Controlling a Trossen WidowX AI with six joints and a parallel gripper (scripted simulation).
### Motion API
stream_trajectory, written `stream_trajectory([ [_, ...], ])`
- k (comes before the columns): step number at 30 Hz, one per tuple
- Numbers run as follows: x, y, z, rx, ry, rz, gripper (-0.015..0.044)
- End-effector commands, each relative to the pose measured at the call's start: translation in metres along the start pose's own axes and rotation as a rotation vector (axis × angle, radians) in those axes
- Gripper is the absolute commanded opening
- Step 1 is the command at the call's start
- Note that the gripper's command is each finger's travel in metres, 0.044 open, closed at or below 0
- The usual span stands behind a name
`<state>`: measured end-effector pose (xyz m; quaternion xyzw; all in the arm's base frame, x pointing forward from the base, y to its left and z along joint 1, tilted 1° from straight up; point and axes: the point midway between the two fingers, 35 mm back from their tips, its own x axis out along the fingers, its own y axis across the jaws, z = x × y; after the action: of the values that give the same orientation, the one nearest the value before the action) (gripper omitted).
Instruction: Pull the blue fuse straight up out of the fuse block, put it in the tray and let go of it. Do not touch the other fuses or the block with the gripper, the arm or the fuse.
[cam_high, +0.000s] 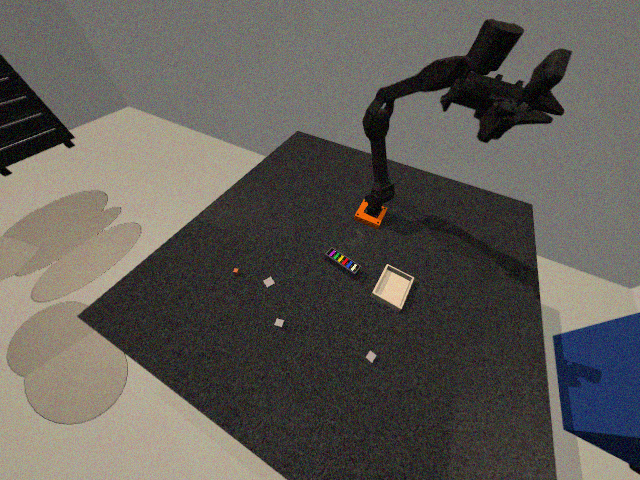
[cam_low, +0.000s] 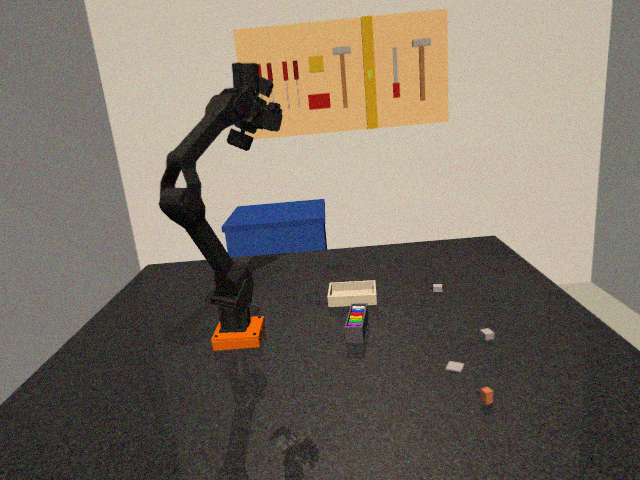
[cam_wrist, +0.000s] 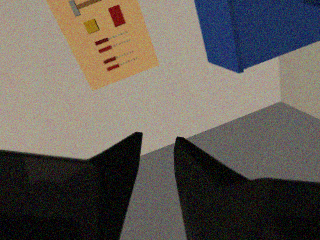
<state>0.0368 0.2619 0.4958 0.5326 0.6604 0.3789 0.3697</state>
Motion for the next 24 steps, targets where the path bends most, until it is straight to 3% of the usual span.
stream_trajectory([
  [1, 0.012, -0.009, 0.060, -0.080, -0.178, -0.044, 0.0068],
  [6, 0.011, -0.029, 0.146, -0.176, -0.407, -0.162, 0.0068],
  [12, -0.016, -0.065, 0.241, -0.260, -0.628, -0.371, 0.0068],
  [18, -0.067, -0.114, 0.319, -0.300, -0.768, -0.644, 0.0068],
  [24, -0.133, -0.174, 0.371, -0.289, -0.794, -0.952, 0.0068],
])
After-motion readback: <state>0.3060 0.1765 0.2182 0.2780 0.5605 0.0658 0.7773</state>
